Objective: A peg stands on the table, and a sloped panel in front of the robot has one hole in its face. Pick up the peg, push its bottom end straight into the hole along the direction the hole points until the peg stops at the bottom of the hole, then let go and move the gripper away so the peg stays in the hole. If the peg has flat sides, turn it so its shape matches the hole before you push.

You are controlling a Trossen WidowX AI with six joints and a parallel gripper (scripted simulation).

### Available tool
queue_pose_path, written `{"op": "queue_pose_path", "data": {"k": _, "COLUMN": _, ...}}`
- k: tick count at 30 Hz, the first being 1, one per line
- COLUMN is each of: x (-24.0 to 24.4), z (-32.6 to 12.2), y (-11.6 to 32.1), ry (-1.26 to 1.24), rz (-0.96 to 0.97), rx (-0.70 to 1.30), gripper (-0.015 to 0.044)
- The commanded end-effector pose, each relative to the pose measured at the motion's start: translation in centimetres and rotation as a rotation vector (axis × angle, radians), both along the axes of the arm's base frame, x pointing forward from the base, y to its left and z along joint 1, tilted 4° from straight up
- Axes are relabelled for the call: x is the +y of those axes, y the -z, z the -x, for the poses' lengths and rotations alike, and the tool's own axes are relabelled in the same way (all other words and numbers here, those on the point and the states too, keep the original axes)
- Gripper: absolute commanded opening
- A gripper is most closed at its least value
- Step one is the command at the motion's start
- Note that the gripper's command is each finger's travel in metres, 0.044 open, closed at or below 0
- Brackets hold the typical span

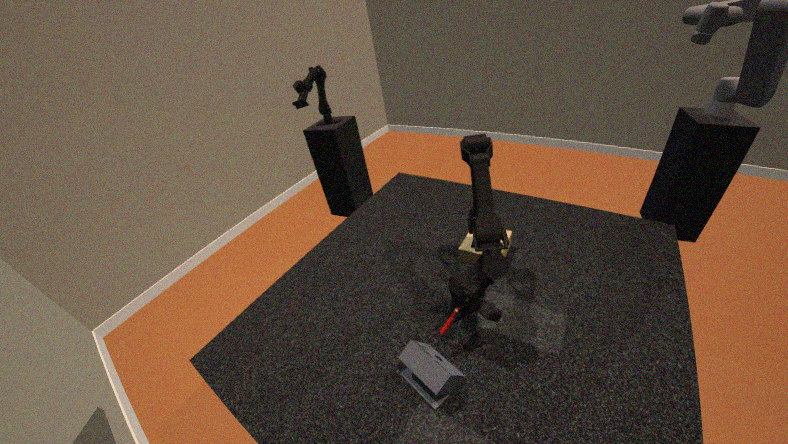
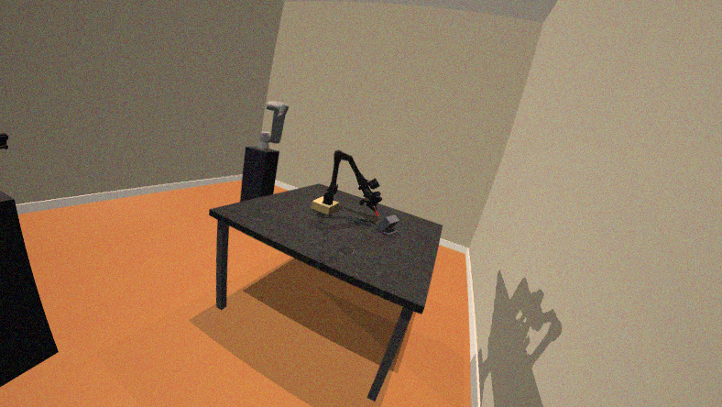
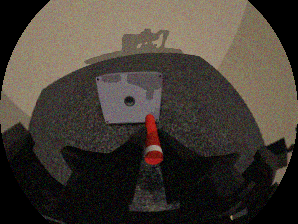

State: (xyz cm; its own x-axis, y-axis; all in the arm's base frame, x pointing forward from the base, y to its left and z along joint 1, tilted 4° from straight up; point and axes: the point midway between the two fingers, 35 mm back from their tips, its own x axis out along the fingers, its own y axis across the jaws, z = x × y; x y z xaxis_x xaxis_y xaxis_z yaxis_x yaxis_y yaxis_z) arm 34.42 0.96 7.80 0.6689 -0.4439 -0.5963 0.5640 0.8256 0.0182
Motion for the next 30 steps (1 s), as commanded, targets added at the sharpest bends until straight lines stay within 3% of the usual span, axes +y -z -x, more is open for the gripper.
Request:
{"op": "queue_pose_path", "data": {"k": 1, "x": 0.4, "z": 0.3, "y": -0.1, "ry": 0.000, "rz": -0.001, "rx": -0.026, "gripper": 0.0000}}
{"op": "queue_pose_path", "data": {"k": 30, "x": 2.9, "z": 1.0, "y": -0.3, "ry": -0.016, "rz": -0.027, "rx": -0.171, "gripper": 0.0000}}
